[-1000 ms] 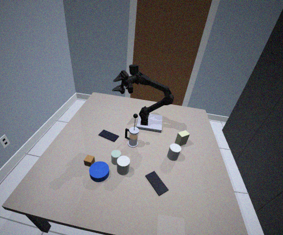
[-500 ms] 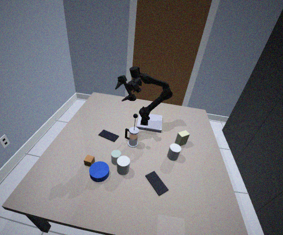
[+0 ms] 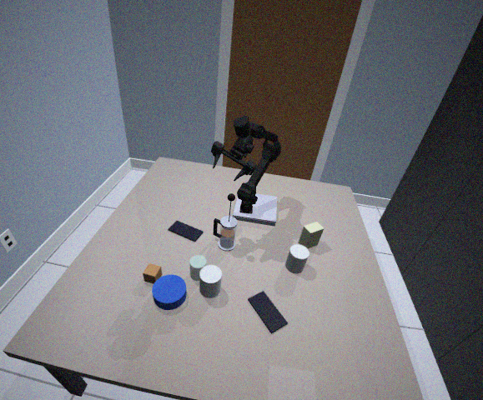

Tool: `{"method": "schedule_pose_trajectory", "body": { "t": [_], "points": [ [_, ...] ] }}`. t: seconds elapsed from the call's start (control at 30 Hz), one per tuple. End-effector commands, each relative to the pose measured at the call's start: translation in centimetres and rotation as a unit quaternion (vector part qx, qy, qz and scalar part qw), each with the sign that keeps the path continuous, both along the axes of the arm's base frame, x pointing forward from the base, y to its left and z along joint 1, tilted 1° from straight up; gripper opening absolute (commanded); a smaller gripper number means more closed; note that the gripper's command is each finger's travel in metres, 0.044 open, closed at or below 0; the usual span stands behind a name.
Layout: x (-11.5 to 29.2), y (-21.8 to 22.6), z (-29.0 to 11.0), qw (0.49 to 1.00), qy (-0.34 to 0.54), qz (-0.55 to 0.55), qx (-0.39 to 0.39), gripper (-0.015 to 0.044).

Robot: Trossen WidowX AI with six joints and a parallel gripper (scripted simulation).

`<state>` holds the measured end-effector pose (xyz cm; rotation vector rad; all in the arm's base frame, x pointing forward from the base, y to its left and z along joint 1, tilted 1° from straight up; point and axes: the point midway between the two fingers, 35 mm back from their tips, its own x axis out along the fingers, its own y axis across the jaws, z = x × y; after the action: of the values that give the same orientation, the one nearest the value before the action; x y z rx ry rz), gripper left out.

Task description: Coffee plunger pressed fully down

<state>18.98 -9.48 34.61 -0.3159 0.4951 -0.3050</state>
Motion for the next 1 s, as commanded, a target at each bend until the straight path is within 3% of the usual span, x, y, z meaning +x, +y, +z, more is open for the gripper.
{"method": "schedule_pose_trajectory", "body": {
  "t": [0.0,0.13,0.37,0.97],
  "points": [
    [-0.9,4.4,-0.6,0.983,-0.020,-0.044,0.176,0.0440],
    [-0.9,4.4,-1.5,0.983,-0.021,-0.045,0.179,0.0440],
    [-0.9,4.3,-6.5,0.983,-0.021,-0.045,0.179,0.0440],
    [0.9,3.7,-7.5,0.983,-0.022,-0.045,0.178,0.0440]
  ]
}}
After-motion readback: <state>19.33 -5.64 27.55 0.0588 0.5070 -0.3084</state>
